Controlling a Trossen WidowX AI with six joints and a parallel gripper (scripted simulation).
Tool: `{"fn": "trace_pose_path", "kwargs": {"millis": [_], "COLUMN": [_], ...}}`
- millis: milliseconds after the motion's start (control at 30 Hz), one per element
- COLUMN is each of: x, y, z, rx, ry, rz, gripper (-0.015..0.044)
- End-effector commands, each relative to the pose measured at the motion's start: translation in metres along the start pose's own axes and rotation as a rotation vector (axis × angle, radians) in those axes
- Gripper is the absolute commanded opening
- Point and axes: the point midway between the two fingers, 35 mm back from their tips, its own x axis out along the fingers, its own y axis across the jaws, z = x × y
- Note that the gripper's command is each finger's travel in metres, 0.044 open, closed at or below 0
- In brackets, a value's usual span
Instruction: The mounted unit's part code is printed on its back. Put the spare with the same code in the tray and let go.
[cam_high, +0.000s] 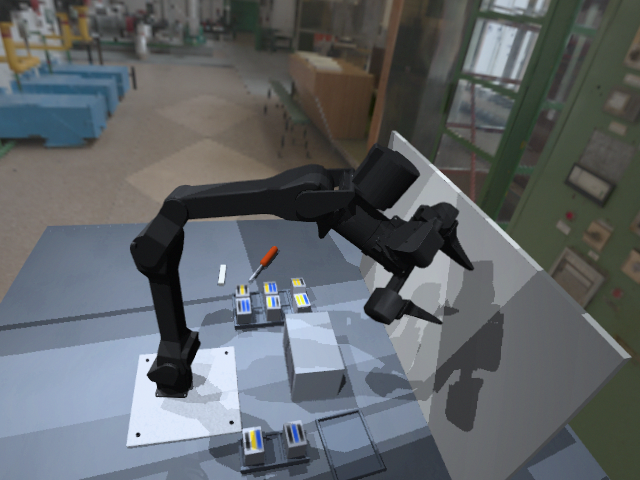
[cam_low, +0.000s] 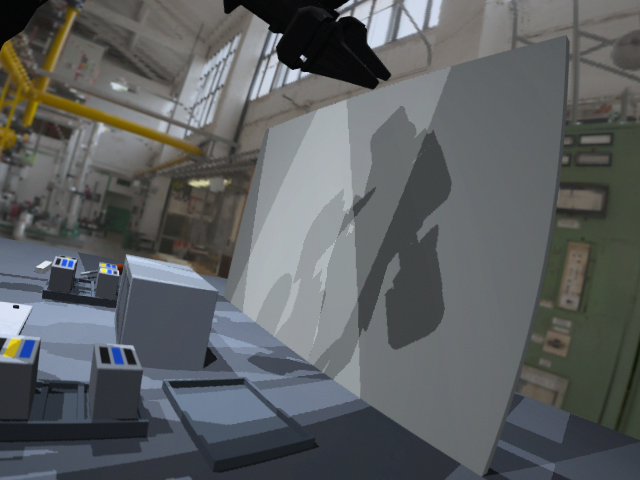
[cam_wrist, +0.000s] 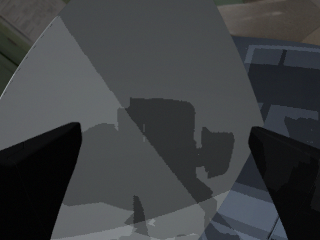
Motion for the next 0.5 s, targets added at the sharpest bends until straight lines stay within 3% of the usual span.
{"fn": "trace_pose_path", "kwargs": {"millis": [0,333,467], "x": [0.025,0.024,0.024], "y": [-0.008,-0.051,-0.051], "z": [-0.063,-0.213,-0.213], "rx": [-0.232,-0.848,-0.848], "ry": [0.222,0.872,0.872], "rz": [-0.067,-0.152,-0.152], "gripper": [0.044,0.044,0.044]}}
